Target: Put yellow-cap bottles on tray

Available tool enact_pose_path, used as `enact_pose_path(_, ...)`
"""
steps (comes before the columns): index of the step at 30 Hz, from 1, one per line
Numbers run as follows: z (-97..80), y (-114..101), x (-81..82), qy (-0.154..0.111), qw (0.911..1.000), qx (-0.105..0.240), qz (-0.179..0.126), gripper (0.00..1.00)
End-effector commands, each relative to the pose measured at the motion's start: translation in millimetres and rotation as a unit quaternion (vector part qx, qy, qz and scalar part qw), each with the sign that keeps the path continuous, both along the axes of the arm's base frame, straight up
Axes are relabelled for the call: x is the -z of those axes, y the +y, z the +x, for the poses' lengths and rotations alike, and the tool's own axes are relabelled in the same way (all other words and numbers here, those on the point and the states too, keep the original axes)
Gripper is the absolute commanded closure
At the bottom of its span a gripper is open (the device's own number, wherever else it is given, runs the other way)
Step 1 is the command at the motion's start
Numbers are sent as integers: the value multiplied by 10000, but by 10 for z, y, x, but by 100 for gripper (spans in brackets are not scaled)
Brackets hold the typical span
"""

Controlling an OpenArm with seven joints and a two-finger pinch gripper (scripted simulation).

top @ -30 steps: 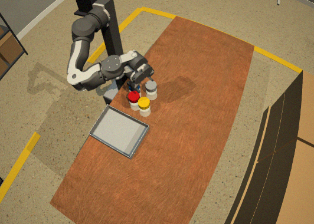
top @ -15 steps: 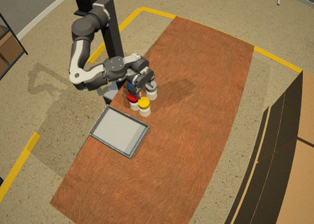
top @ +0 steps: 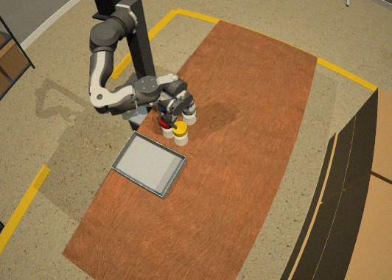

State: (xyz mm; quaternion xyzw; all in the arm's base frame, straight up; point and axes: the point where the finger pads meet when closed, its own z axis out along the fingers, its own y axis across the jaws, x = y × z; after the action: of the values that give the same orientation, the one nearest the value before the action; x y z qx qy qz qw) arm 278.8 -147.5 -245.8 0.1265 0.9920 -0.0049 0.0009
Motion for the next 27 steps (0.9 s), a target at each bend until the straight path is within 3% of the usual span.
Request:
enact_pose_path(1, -4, 7, 62, -6, 10000, -6, 20, 58)
enact_pose_path(9, -35, 6, 382, 9, 10000, -15, 29, 58)
enact_pose_path(16, -35, 6, 382, 9, 10000, -15, 29, 58)
enact_pose_path(27, -22, 6, 592, 9, 10000, -1, 34, 58)
